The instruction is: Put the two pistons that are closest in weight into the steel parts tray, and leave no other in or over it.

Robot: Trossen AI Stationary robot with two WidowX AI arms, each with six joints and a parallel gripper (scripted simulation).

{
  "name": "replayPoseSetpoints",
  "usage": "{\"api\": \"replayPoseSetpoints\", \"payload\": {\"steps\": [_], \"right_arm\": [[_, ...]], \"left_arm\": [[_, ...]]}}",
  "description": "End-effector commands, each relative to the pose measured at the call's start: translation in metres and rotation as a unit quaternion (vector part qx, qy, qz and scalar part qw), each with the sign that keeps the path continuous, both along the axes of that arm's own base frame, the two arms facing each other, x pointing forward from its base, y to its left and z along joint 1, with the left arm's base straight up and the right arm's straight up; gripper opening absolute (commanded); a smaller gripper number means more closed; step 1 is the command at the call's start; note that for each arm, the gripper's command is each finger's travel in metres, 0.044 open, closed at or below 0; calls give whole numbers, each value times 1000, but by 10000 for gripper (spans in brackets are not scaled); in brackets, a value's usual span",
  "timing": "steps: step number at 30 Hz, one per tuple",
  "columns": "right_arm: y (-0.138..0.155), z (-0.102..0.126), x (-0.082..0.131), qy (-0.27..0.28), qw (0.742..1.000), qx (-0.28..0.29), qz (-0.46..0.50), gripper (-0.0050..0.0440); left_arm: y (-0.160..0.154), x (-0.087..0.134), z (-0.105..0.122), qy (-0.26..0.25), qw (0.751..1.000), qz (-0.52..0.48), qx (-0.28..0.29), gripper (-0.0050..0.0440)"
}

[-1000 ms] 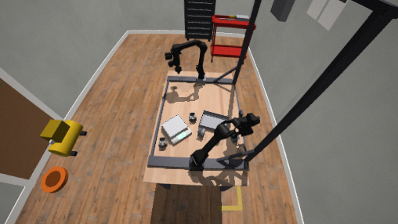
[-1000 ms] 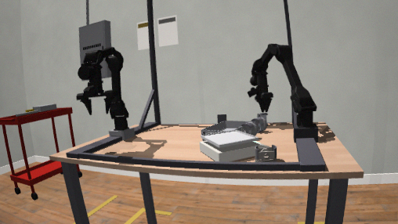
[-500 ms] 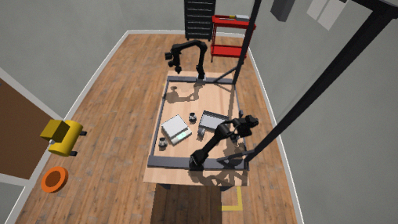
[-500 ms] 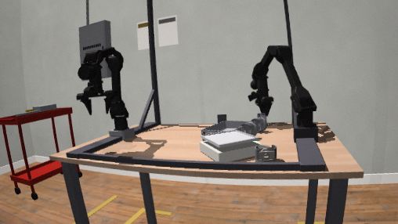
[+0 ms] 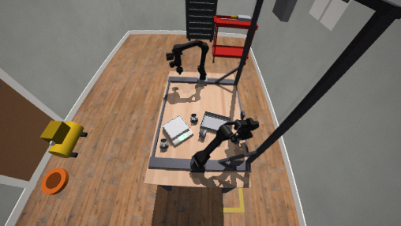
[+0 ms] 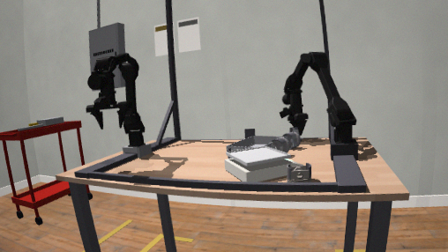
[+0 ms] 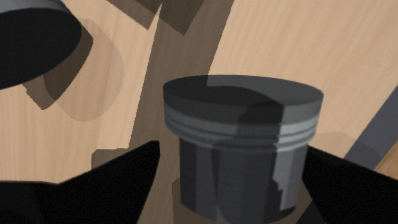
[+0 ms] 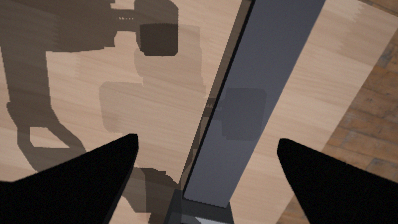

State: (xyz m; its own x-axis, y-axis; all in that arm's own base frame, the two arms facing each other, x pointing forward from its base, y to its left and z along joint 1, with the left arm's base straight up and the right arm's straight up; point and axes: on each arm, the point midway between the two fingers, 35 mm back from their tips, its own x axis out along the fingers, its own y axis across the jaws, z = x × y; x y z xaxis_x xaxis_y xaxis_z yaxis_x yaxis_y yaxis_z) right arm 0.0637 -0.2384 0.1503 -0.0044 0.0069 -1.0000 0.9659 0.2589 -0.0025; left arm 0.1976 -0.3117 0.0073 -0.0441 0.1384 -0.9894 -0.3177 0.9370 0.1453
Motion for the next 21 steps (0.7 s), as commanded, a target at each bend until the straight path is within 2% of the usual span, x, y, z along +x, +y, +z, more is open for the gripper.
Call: {"api": "replayPoseSetpoints", "payload": {"steps": [1,2,21], "right_arm": [[-5,8,1,-5,1000,-15,-1,400],[-5,8,1,-5,1000,-15,-1,400],[-5,8,1,-5,1000,-15,-1,400]], "left_arm": [[-2,4,0,-4,1000,-1,-10,378],[-6,5,7,-12,1000,0,-20,158],[-6,5,8,-12,1000,0,-20,158]]}}
